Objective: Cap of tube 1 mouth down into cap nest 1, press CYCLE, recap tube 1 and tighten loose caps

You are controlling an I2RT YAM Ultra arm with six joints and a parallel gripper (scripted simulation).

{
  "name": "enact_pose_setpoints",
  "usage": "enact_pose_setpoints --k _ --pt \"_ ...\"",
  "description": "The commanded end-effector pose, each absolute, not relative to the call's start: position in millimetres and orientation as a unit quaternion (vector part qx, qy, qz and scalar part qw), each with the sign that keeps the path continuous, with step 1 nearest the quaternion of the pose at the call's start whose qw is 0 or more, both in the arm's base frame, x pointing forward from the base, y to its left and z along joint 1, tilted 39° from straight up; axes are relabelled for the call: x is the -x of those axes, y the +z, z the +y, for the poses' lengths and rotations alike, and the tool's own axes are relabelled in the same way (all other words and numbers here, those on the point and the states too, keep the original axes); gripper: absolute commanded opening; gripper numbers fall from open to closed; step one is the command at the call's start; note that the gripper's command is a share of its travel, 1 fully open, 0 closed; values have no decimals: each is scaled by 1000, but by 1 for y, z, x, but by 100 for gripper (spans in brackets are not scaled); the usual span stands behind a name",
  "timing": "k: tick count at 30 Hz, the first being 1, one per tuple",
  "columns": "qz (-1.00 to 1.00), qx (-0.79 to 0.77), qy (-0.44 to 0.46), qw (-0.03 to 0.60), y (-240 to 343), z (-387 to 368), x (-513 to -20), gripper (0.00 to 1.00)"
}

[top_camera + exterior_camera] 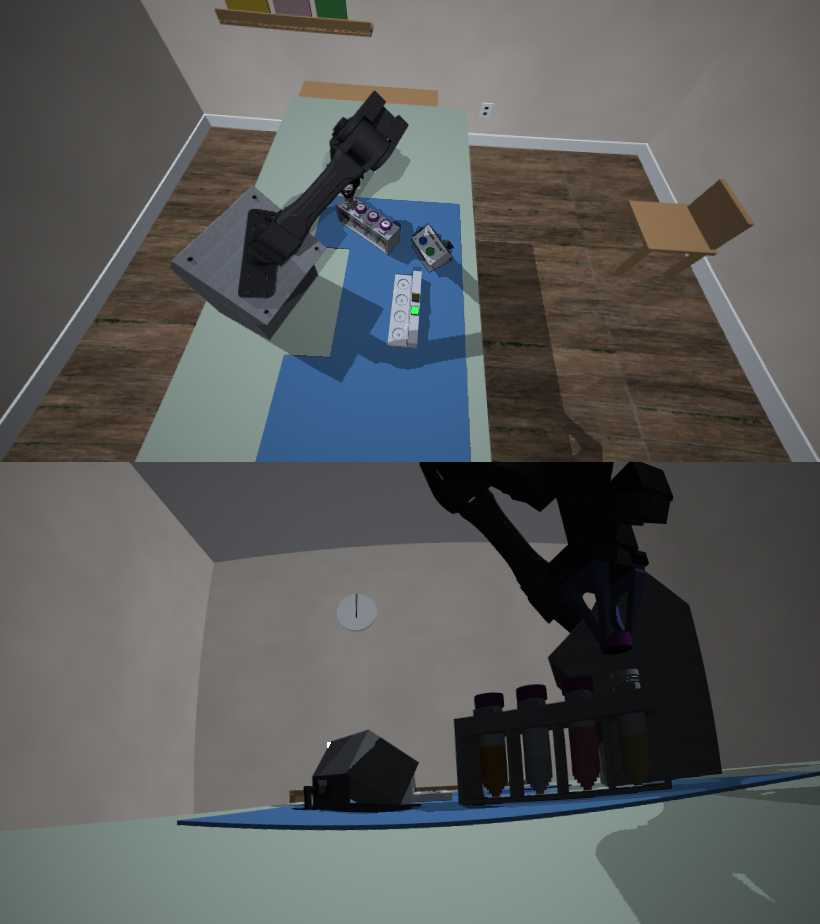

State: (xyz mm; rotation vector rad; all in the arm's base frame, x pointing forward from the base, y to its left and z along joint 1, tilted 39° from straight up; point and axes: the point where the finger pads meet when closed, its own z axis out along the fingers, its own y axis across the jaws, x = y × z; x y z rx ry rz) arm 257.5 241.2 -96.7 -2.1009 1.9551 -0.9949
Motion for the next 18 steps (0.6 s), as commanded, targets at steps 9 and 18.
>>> enact_pose_setpoints --k 9,18 --pt "641 693 -326 58 -109 240 -264 0" --pt "641 693 -326 58 -114 238 -267 0"
